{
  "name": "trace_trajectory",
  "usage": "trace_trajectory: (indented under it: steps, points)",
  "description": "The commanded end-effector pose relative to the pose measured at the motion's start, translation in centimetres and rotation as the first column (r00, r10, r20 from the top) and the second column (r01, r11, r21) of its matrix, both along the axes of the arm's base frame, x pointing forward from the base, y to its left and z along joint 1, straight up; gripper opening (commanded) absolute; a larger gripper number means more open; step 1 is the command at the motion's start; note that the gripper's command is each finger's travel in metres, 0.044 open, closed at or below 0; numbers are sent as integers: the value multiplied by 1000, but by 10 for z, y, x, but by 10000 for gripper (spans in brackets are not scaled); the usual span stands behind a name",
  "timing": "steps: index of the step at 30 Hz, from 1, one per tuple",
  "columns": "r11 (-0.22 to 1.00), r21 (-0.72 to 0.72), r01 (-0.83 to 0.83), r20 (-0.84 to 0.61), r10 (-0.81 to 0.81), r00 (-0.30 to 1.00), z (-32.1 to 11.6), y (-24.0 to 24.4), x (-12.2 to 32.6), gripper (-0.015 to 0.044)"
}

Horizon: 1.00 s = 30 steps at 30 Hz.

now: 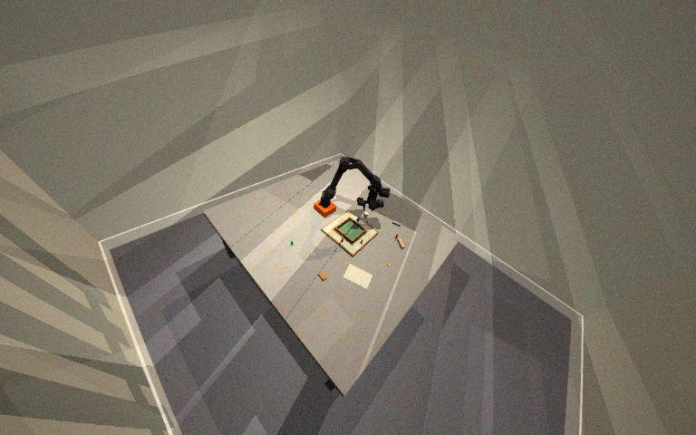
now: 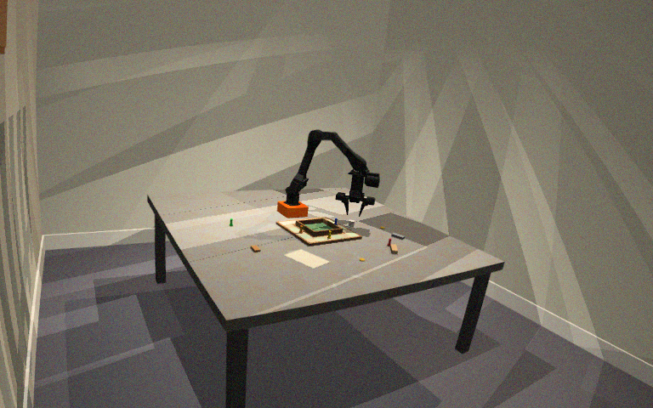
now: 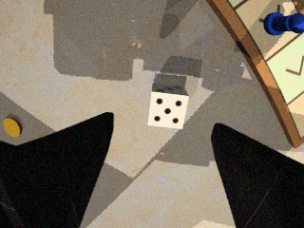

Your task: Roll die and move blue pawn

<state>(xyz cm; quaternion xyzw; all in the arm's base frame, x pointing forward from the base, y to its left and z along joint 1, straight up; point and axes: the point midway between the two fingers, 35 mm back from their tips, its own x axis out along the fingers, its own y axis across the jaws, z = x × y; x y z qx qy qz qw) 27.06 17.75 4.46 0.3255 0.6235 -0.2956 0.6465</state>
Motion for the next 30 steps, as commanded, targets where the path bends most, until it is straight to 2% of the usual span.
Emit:
trace_trajectory:
  steps: [1, 25, 30]
  points:
    - [1000, -5, 5, -19, -5, 1000, -12, 0, -3, 275]
    - [1000, -5, 5, -19, -5, 1000, -44, 1, -3, 275]
    - [1000, -5, 5, -19, -5, 1000, -44, 1, -3, 144]
